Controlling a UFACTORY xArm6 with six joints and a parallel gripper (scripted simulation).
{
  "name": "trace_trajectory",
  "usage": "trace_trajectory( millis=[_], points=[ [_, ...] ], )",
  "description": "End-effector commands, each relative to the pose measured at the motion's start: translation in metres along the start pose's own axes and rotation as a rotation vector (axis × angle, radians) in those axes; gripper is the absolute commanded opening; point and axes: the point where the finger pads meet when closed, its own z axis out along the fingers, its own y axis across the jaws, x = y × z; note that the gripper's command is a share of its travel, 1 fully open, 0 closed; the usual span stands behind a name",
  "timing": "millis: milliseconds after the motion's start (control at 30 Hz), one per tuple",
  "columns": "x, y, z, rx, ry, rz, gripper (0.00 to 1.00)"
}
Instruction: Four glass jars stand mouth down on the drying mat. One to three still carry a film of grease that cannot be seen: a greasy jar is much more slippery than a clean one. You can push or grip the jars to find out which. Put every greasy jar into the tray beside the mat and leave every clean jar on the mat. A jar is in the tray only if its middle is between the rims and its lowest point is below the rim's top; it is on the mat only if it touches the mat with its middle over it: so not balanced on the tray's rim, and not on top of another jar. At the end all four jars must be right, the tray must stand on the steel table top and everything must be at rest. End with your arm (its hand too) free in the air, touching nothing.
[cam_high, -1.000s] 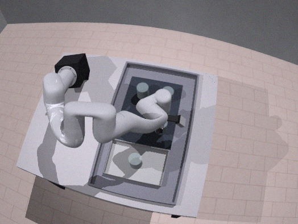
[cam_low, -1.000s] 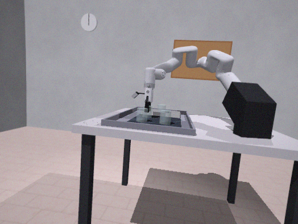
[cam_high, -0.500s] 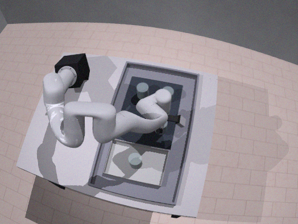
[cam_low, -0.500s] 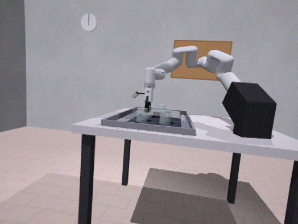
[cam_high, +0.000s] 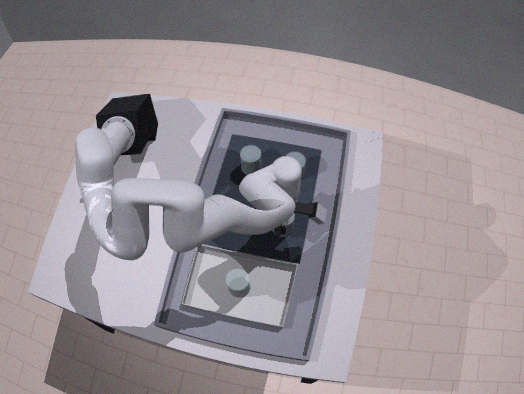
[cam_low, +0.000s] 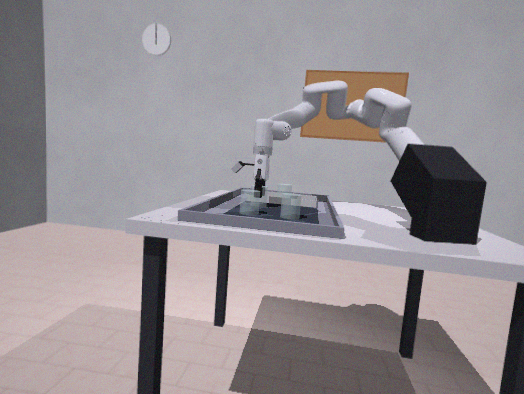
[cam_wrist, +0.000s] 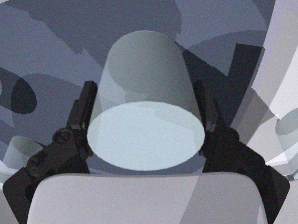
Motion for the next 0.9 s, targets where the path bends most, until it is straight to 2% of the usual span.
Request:
trace_trajectory(
  millis=[0, 67, 100, 533, 867],
  points=[
    [0.001, 0.0, -0.001, 0.001, 0.003, 0.001, 0.68],
    [0.001, 0.0, -0.001, 0.001, 0.003, 0.001, 0.68],
    [0.001, 0.0, -0.001, 0.001, 0.003, 0.001, 0.0],
    [0.001, 0.0, -0.001, 0.001, 0.003, 0.001, 0.0],
    [0.001, 0.0, -0.028, 0.001, 0.003, 0.001, 0.0]
  ],
)
